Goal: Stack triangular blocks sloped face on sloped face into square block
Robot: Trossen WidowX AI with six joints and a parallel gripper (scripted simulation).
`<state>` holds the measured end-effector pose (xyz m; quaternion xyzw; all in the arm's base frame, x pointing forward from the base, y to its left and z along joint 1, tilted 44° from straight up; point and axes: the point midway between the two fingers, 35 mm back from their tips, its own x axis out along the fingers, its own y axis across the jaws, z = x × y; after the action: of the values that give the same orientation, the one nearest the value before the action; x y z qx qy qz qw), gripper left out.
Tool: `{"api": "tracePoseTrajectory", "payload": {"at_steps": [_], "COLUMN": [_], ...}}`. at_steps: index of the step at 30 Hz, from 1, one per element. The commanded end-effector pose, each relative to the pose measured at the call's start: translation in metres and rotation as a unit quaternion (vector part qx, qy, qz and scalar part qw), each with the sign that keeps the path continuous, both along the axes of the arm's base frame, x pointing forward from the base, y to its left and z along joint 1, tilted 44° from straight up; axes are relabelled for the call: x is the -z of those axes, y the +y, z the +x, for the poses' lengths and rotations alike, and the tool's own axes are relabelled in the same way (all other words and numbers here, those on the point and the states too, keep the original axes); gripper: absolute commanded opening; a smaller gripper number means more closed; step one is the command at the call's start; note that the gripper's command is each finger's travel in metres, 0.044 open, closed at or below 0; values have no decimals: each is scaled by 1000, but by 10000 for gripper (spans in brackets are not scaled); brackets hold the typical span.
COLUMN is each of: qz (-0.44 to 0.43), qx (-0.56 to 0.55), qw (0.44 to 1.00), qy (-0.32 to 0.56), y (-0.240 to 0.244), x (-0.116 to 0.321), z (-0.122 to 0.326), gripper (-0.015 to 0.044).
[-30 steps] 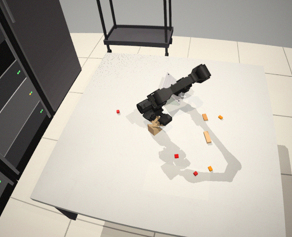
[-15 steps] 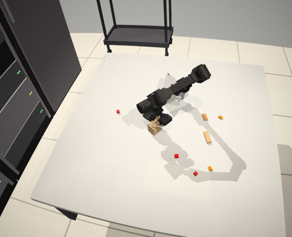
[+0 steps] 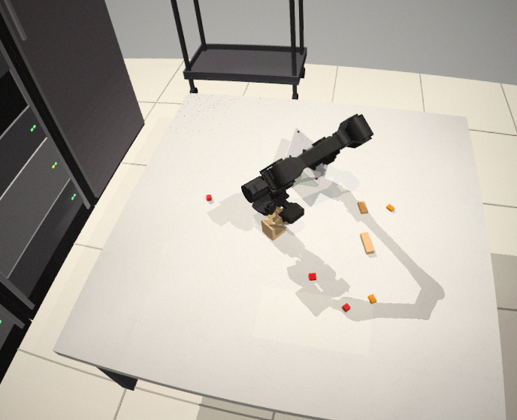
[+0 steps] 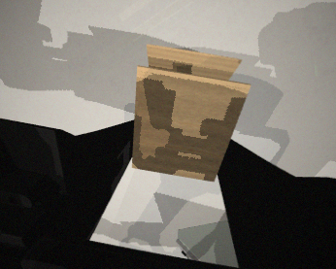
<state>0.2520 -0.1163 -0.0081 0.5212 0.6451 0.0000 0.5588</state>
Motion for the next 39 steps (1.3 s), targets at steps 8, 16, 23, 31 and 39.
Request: {"api": "tracePoseTrajectory", "payload": {"at_steps": [8, 16, 23, 31, 39], "qz": [3, 3, 3, 3, 3], "qx": [4, 4, 4, 3, 4], "qw": [1000, 1000, 1000, 1000, 1000], "qy": [0, 0, 1, 1, 1], "y": [3, 5, 7, 8, 9], "x": [6, 10, 13, 15, 15], "z": [4, 6, 8, 9, 10], "gripper": [0, 0, 0, 0, 0]}}
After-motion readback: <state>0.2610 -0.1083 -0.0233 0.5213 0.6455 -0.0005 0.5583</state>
